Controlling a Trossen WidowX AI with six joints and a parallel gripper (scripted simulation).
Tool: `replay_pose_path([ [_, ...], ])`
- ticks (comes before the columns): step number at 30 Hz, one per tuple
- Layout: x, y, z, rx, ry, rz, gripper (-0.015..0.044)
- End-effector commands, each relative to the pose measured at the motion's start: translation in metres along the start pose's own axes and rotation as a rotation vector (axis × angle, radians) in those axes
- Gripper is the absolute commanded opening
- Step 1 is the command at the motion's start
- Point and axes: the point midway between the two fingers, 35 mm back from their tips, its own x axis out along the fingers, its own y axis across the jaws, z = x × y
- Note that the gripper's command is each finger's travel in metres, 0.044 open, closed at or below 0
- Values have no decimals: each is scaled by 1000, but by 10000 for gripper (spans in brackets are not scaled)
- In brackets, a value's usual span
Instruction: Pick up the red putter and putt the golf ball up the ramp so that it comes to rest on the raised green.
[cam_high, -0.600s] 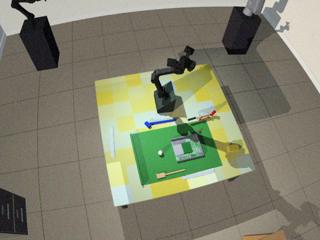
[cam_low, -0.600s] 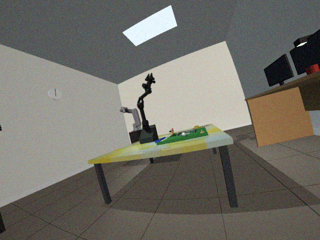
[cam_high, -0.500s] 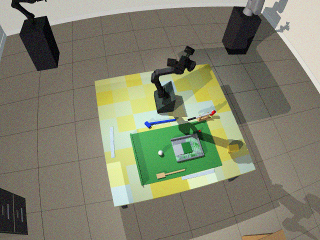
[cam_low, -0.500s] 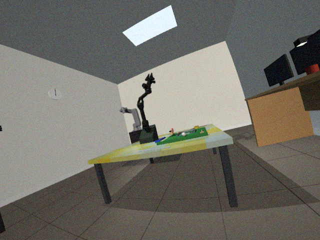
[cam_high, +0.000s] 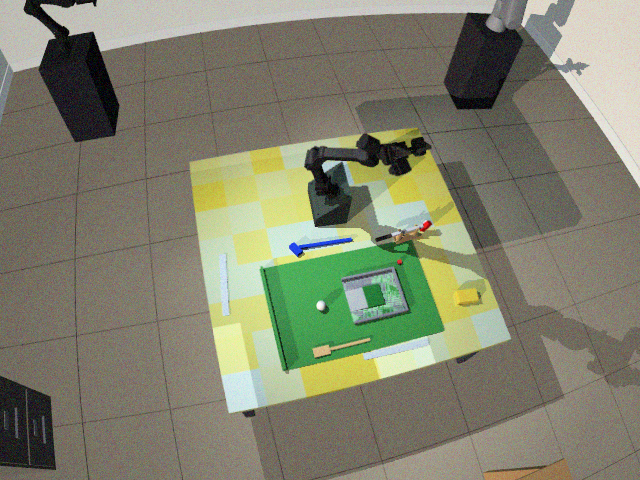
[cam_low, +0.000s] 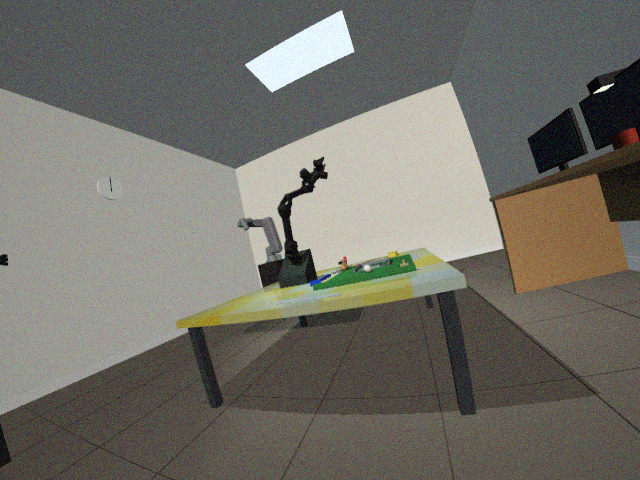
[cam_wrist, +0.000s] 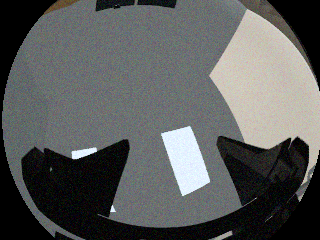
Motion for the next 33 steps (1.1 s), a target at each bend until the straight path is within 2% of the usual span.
replay_pose_path([
  [1, -6, -45, 63, -318, -133, -162, 440],
  [10, -38, -100, 156, -813, -250, -477, 440],
  [18, -87, -140, 234, -1216, -242, -834, 440],
  [26, -154, -170, 302, -1550, -94, -1238, 440],
  [33, -223, -188, 347, -1753, 177, -1600, 440],
])
